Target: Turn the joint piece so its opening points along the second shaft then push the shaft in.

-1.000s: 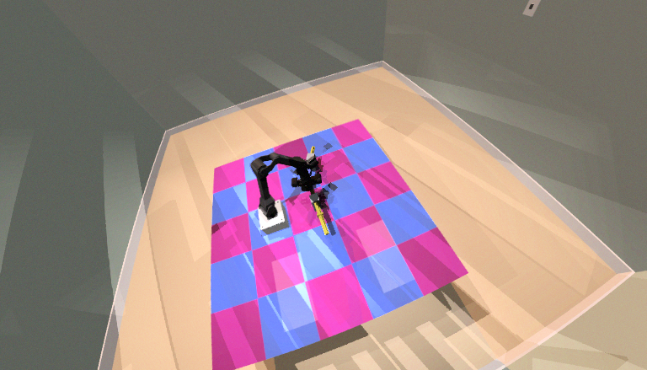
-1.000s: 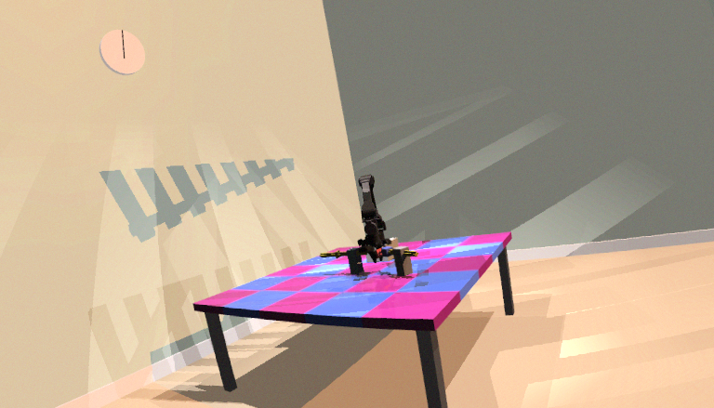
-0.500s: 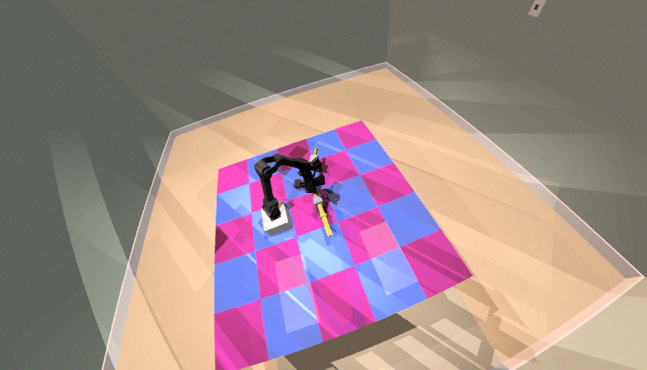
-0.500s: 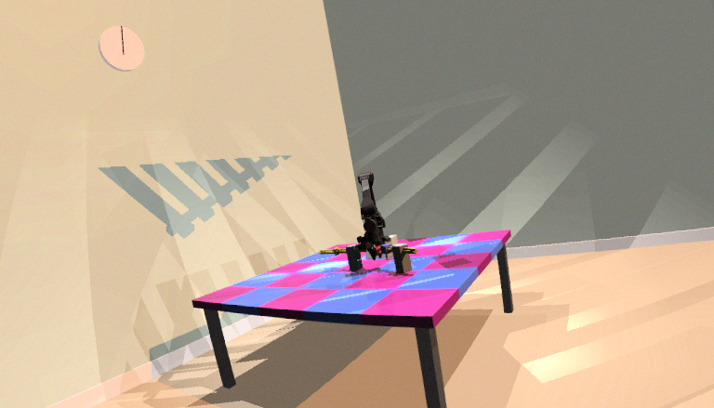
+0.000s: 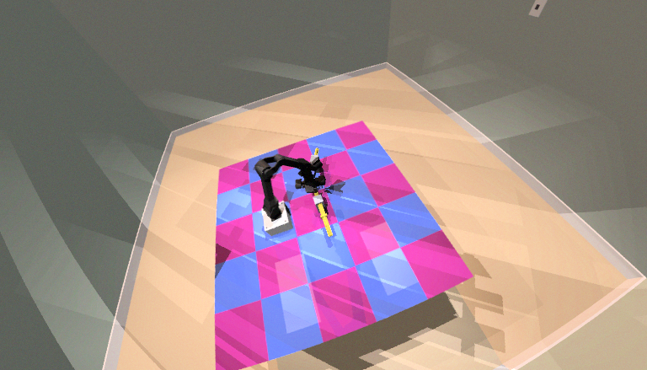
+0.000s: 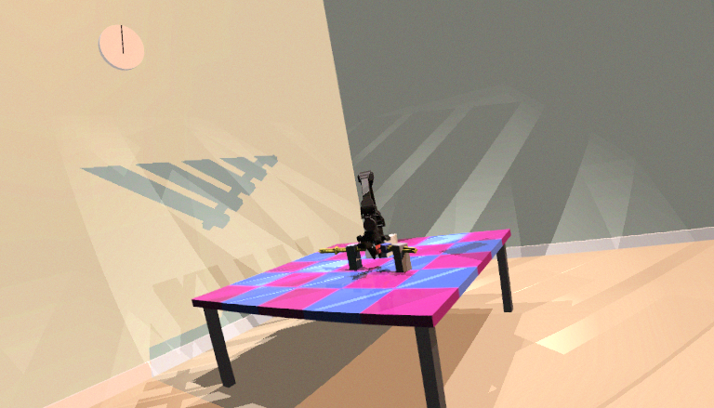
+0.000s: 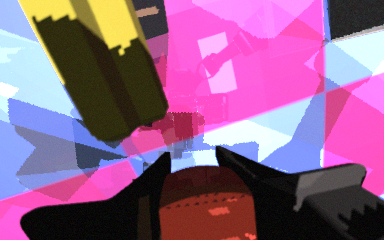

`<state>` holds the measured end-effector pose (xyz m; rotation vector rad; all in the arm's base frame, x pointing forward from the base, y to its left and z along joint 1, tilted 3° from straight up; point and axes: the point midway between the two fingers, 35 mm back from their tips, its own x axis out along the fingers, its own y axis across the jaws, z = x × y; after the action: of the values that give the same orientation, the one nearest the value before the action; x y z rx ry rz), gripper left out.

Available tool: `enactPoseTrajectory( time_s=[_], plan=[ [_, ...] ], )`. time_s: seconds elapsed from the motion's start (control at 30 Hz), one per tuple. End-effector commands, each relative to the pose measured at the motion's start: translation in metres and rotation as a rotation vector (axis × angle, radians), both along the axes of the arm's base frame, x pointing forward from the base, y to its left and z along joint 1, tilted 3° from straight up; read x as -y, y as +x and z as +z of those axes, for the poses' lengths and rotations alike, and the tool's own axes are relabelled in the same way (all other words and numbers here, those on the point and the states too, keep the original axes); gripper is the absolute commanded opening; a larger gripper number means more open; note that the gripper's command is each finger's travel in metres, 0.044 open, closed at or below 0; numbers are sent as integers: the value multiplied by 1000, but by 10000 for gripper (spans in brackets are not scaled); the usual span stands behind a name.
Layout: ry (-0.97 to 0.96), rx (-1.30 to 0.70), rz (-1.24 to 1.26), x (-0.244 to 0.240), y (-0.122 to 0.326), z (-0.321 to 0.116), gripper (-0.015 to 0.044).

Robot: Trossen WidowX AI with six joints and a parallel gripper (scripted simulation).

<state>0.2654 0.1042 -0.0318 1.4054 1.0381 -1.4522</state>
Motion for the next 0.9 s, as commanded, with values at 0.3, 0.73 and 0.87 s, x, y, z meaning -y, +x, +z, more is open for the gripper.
enactPoseTrajectory(
  time_s=[0.3, 0.73, 0.87],
  plan=[
    [0, 0, 0, 0, 0, 0, 147],
    [-3, -1, 2, 0, 0, 0, 0],
    [-37, -11, 27, 1, 1, 2, 0]
  ],
)
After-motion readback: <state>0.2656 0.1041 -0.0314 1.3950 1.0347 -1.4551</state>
